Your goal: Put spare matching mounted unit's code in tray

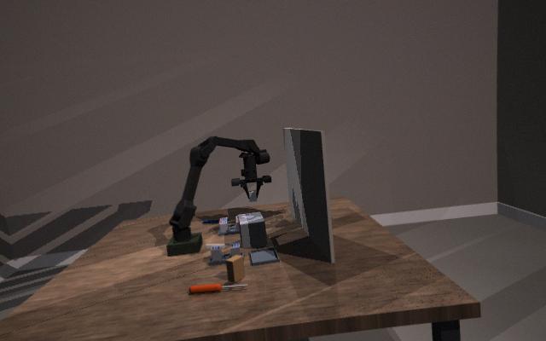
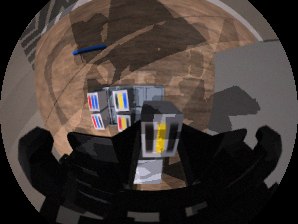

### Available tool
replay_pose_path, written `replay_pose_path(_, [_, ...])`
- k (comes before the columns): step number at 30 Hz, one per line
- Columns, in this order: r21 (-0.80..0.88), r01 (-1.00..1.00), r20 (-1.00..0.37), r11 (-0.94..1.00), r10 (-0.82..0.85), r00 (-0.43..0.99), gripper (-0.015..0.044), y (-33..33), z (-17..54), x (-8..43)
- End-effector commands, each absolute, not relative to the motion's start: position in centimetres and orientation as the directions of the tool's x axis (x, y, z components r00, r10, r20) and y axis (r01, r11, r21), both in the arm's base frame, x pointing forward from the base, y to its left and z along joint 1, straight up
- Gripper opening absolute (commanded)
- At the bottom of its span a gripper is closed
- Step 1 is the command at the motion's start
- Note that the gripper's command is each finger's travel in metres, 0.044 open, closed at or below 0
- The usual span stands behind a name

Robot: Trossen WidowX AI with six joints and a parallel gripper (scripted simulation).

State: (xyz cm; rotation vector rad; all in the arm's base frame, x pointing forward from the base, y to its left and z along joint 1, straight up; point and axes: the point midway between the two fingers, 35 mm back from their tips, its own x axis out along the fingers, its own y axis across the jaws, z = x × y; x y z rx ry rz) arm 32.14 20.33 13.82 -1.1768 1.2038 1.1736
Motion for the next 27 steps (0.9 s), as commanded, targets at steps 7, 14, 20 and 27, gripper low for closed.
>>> replay_pose_path(7, [-0.03, -0.999, -0.999, 0.04, 0.017, 0.031, 0.0, 19.8, 17.0, 32.0])
replay_pose_path(14, [-0.032, -0.999, -0.999, 0.04, 0.014, 0.032, 0.0, 16.7, 17.0, 33.8])
replay_pose_path(20, [-0.034, -0.999, -0.999, 0.04, 0.011, 0.034, 0.0, 13.1, 17.0, 35.3])
replay_pose_path(27, [-0.035, -0.999, -0.999, 0.04, 0.007, 0.035, 0.0, 8.7, 17.0, 36.6])
